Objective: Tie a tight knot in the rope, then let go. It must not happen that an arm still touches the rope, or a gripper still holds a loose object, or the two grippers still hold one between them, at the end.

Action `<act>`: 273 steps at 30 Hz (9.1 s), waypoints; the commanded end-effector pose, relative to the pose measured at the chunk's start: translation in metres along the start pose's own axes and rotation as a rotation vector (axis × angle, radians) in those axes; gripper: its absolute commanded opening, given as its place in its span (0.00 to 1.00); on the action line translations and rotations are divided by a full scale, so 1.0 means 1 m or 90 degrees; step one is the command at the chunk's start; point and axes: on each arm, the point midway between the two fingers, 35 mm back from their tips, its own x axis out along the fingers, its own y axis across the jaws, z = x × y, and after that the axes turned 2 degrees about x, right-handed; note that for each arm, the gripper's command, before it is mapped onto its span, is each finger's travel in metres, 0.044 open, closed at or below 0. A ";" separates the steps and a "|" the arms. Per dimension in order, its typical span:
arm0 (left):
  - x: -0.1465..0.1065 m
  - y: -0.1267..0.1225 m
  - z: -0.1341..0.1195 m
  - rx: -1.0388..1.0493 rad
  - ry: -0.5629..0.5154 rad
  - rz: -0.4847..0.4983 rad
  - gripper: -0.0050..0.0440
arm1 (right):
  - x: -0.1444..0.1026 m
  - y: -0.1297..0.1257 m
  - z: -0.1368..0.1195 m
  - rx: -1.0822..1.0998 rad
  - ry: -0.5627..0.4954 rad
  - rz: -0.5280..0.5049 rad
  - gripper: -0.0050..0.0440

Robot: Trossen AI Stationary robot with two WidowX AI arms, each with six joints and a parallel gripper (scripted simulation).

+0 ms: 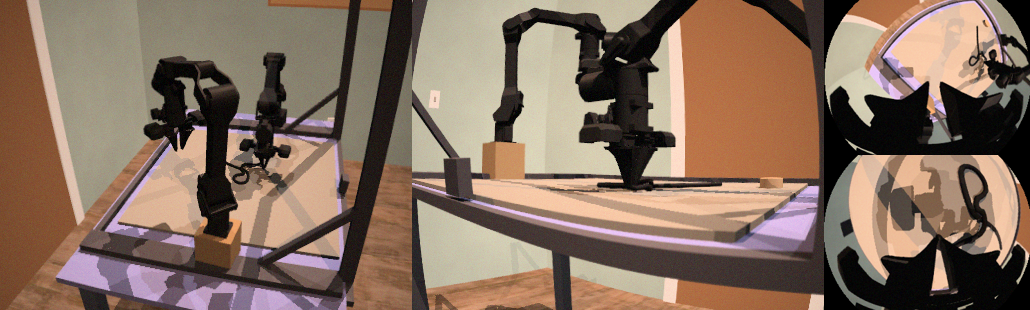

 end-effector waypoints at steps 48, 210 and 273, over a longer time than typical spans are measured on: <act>-0.005 0.000 0.000 0.003 -0.011 -0.002 0.28 | -0.010 -0.012 0.023 0.385 -0.015 0.009 0.14; -0.005 0.000 0.000 0.003 -0.011 -0.002 0.28 | -0.104 -0.042 0.062 -0.250 -0.018 -0.001 0.23; -0.005 0.000 0.000 0.003 -0.011 -0.002 0.28 | -0.034 -0.040 0.087 -0.250 -0.019 -0.001 0.23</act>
